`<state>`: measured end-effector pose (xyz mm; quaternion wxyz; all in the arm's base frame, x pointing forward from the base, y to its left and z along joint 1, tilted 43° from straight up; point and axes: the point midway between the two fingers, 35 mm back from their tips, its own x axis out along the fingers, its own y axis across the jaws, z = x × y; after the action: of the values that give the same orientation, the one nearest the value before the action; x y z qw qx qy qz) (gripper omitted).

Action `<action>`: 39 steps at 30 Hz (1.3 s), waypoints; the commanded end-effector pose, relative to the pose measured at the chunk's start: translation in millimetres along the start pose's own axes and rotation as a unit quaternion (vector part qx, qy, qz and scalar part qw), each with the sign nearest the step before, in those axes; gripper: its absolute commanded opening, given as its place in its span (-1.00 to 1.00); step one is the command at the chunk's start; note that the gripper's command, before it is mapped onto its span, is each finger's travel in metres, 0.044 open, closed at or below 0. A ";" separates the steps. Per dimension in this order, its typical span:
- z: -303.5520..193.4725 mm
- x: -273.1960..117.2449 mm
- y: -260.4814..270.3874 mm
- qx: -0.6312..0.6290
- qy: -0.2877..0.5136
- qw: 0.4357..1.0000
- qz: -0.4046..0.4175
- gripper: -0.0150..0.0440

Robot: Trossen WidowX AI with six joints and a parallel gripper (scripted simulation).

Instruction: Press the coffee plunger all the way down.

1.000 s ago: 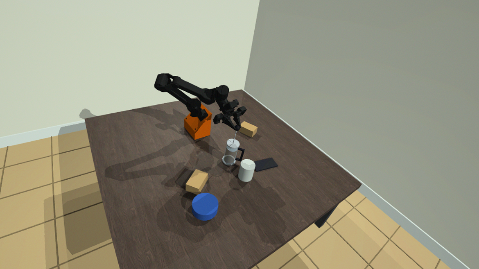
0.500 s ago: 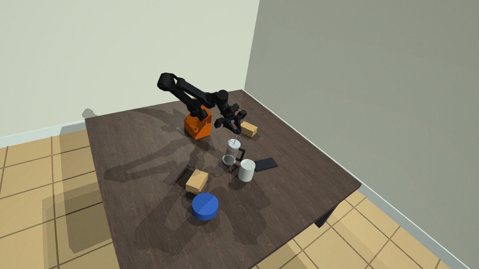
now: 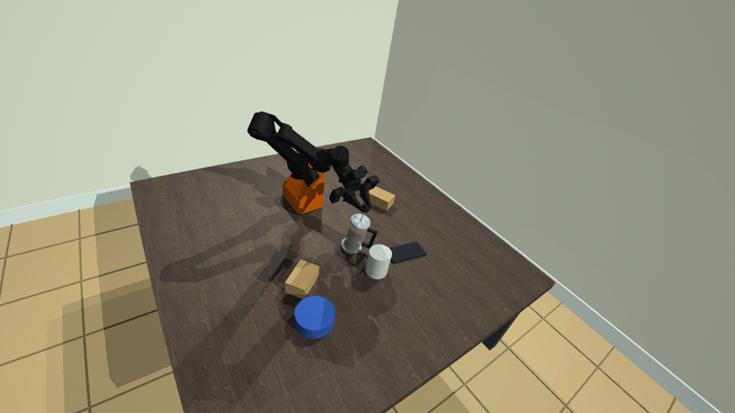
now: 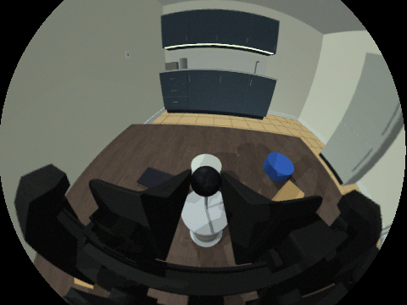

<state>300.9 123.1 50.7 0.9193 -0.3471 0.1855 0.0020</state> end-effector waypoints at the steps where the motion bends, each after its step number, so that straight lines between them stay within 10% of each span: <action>1: -30.0 7.3 -2.6 -0.025 0.033 0.999 -0.004 -0.09; 39: -25.0 23.3 2.0 -0.025 0.031 0.999 -0.006 -0.09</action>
<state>313.8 110.8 29.3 0.9098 -0.3626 0.2017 -0.0041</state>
